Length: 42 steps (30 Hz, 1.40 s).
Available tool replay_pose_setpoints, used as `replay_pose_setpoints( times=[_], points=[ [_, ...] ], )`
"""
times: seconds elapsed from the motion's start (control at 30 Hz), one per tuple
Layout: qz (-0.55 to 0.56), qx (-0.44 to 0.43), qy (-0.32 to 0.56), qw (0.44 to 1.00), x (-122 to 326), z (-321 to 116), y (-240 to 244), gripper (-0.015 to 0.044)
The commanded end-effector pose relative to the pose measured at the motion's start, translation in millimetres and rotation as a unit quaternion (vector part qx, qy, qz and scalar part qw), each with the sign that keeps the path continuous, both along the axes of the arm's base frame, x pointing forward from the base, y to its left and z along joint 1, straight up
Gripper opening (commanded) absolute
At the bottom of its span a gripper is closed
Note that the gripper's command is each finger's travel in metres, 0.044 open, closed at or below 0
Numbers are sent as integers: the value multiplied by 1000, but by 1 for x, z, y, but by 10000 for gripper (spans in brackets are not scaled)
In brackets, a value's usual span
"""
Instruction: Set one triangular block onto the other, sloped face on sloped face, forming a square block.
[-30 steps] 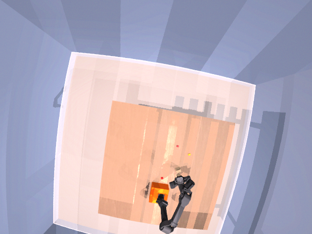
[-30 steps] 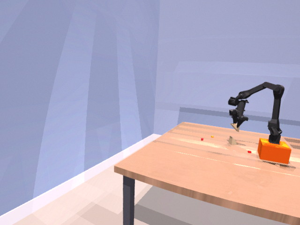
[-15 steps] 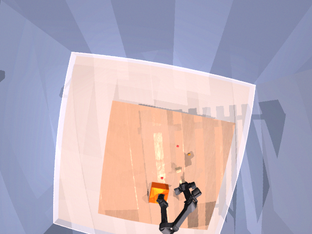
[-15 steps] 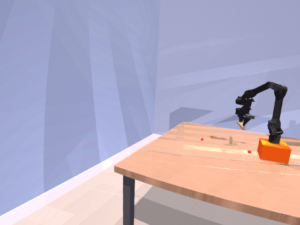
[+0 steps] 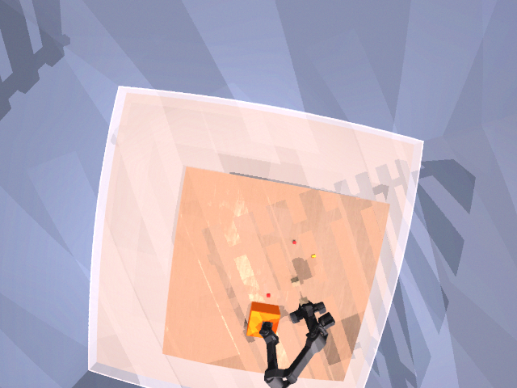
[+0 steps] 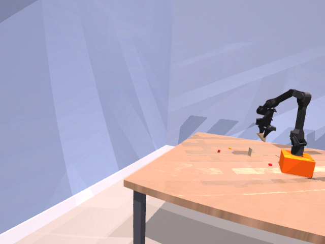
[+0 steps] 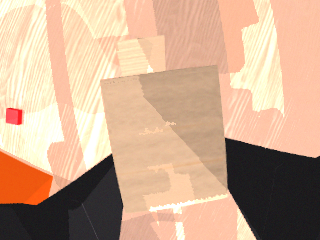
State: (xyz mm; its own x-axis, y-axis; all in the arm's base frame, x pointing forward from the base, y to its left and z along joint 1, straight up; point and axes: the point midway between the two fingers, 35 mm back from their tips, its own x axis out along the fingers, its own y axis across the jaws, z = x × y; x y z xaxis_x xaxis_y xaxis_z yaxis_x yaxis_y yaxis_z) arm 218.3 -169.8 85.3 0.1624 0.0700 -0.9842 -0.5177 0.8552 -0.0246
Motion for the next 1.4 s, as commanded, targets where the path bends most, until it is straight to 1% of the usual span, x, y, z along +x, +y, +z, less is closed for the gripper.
replay_pose_setpoints(
  times=[0.0, 0.27, 0.47, 0.7, 1.37],
  points=[
    [-1, 8, 4, 1000, 6, -22, 5, 0],
    [0, 8, 4, 1000, 16, -55, 14, 0],
    [0, 8, 4, 1000, 18, -60, 15, 0],
    [0, 8, 4, 1000, 27, -85, 20, 0],
    [-2, 10, 0, 1000, 28, -86, 21, 0]
  ],
)
